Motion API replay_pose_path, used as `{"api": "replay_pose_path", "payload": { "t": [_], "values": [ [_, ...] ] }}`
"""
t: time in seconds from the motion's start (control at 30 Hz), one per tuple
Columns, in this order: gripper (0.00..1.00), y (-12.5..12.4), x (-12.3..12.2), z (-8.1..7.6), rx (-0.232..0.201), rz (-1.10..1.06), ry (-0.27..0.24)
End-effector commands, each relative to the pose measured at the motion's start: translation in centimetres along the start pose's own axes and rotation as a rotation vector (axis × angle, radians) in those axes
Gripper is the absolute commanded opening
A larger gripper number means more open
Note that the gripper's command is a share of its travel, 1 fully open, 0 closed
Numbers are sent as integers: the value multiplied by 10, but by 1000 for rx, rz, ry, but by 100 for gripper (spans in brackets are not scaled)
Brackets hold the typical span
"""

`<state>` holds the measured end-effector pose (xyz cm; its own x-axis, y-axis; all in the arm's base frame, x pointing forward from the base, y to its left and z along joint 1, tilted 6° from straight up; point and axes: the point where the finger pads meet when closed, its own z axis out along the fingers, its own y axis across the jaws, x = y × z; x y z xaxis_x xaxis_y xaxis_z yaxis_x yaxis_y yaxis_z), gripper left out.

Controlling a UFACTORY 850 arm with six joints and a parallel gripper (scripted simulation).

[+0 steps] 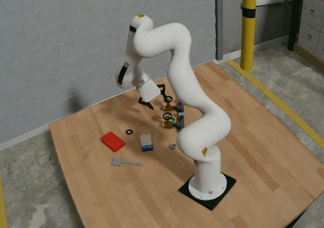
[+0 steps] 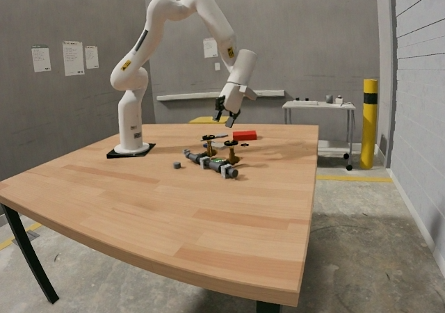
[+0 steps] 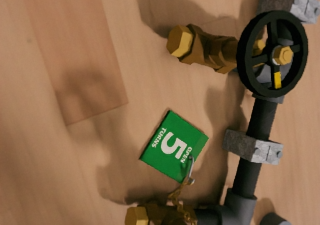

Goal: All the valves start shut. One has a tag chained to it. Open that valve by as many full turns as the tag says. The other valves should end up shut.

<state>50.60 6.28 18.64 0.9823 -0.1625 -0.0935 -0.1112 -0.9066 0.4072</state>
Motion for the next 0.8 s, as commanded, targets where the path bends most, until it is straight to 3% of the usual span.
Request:
{"api": "replay_pose_path", "payload": {
  "t": [0.0,0.1,0.17,0.2,0.33,0.67,0.77],
  "values": [
    [100,7,-4,-1,85,-54,-14],
    [100,12,-6,-2,132,-82,-10],
    [100,12,-6,-2,132,-82,-10],
    [100,16,-7,-3,173,-107,-2],
    [100,21,-9,-4,226,-139,15],
    [100,41,-9,-11,361,-220,104],
    [100,45,-8,-12,379,-231,123]
  ]
}}
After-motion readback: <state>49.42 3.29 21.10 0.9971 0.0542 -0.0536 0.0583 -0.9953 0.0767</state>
